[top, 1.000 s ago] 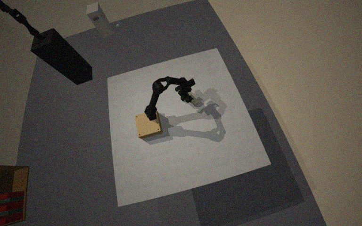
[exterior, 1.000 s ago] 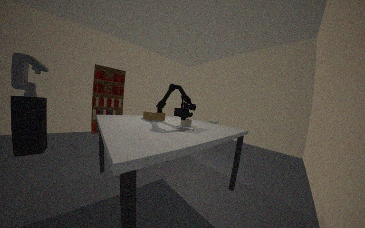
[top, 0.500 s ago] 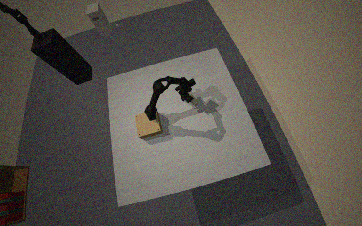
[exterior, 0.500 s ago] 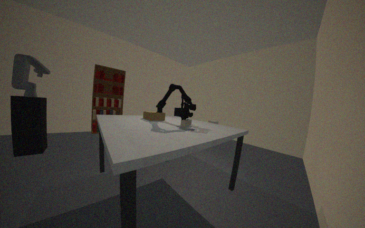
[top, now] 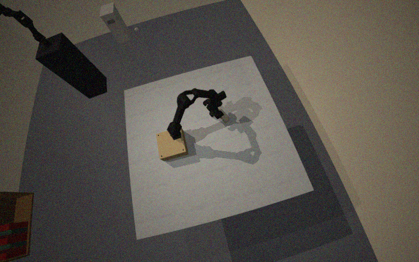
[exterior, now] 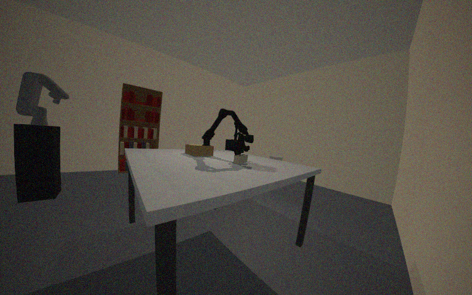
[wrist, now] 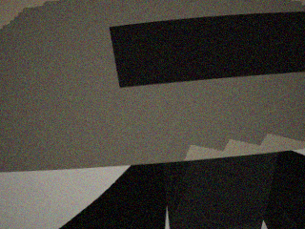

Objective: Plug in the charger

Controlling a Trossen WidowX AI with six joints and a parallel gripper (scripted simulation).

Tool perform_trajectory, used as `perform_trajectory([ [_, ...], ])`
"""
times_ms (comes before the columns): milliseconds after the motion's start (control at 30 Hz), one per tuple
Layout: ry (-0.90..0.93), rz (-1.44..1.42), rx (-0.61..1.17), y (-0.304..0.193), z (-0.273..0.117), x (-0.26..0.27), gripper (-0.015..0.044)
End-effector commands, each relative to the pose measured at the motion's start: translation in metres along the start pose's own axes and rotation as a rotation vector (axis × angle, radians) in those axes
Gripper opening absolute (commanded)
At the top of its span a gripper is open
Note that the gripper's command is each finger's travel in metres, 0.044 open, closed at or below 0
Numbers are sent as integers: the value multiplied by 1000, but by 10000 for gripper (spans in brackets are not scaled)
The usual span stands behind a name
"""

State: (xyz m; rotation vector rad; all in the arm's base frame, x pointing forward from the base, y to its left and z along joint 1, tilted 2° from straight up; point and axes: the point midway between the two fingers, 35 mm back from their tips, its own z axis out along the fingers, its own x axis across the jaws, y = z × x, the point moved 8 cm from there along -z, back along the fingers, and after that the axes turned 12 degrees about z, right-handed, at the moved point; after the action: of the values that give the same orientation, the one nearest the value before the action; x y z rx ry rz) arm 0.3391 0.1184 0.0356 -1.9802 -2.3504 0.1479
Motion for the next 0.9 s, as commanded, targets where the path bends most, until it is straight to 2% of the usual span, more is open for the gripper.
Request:
perform_trajectory([
  [0, 1, 0, -3, 0, 0, 0, 53],
  [500, 1, 0, -3, 0, 0, 0, 440],
  [867, 3, 0, -10, -2, 0, -1, 440],
])
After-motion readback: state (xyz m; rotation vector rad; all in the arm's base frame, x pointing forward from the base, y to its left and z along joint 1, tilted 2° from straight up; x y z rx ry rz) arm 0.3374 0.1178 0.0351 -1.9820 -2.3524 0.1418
